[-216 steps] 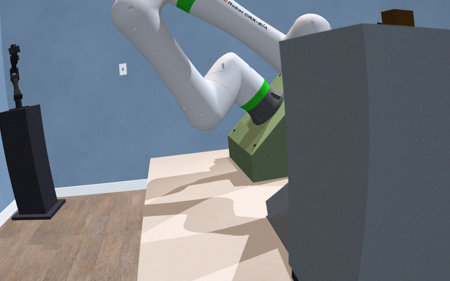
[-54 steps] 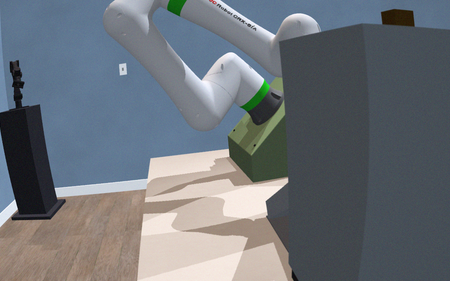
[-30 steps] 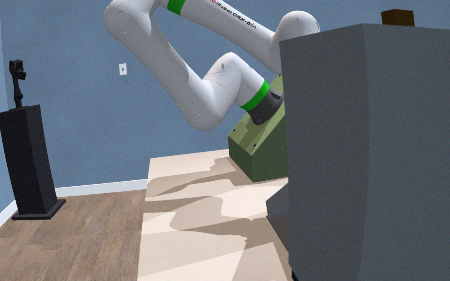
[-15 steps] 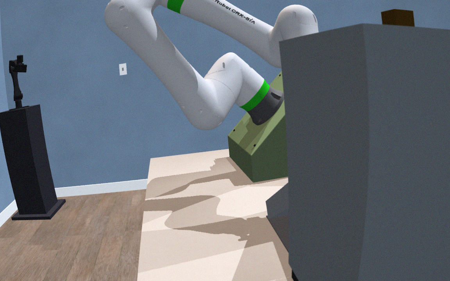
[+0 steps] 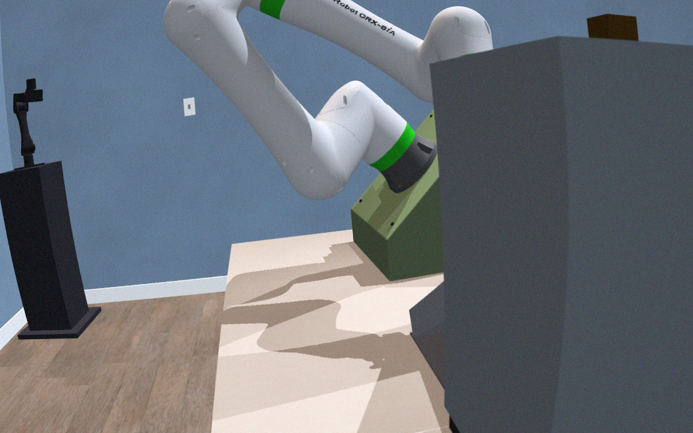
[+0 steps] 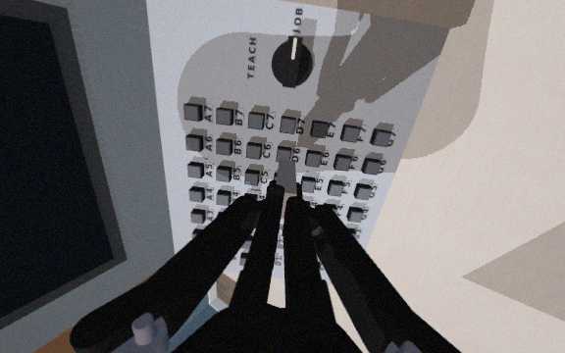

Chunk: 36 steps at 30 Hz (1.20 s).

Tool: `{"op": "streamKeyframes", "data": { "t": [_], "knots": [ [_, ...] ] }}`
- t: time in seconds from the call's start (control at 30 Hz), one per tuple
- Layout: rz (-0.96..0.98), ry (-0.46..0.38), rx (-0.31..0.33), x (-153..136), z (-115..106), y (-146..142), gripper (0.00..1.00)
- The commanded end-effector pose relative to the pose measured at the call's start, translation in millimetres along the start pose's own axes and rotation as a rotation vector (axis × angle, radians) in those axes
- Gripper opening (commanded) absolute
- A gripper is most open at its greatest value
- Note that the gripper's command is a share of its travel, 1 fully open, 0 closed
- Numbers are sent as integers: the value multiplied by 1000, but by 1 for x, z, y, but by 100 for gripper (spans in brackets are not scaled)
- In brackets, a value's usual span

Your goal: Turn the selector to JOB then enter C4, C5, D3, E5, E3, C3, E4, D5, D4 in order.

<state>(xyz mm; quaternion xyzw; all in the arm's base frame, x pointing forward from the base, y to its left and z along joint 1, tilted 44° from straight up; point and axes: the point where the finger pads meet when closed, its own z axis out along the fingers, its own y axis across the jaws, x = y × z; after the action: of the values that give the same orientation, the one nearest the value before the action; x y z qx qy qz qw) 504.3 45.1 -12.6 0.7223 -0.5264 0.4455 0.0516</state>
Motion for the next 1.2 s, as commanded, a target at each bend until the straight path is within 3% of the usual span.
{"op": "streamKeyframes", "data": {
  "t": [0.0, 0.23, 1.17],
  "knots": [
    [2, -1, 0, -16, 0, 8, 0],
    [2, -1, 0, -60, 0, 30, 0],
    [2, -1, 0, -62, 22, 30, 0]
  ]
}}
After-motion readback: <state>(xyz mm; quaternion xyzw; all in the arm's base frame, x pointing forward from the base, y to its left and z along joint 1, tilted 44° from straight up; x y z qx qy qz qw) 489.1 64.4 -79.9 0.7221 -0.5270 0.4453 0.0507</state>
